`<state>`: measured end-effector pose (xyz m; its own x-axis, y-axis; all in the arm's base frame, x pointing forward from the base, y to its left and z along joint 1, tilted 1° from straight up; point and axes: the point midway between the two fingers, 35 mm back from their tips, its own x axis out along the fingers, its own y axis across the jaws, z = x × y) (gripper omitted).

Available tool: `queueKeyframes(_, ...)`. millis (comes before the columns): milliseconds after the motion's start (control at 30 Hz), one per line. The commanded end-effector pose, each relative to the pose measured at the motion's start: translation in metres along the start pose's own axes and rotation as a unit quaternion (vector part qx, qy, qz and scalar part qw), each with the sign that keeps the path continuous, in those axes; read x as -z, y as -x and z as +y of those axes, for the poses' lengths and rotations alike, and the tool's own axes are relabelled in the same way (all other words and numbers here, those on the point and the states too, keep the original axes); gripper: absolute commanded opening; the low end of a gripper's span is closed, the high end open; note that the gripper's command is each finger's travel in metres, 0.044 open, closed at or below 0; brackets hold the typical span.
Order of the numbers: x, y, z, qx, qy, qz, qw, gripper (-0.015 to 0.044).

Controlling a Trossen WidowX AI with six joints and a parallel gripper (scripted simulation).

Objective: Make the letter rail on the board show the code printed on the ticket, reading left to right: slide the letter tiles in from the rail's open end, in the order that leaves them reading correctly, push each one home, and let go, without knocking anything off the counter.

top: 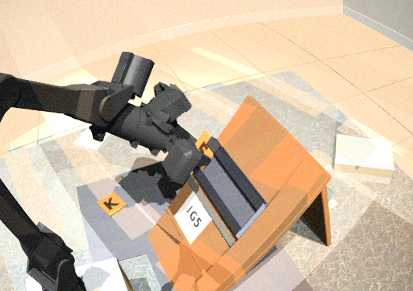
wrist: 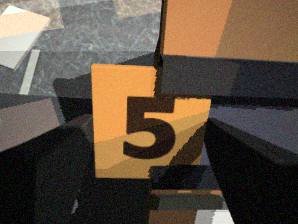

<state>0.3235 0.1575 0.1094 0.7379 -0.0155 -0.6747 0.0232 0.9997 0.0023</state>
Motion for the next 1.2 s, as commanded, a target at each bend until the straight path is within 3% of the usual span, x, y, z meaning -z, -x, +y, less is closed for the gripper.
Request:
queueKeyframes(0, 0.0, 0.0, -0.002, -0.002, 0.0, 0.0, 1.0, 0.0)
queueKeyframes(1167, -0.001, 0.0, -0.019, -0.001, 0.001, 0.0, 1.0, 0.0)
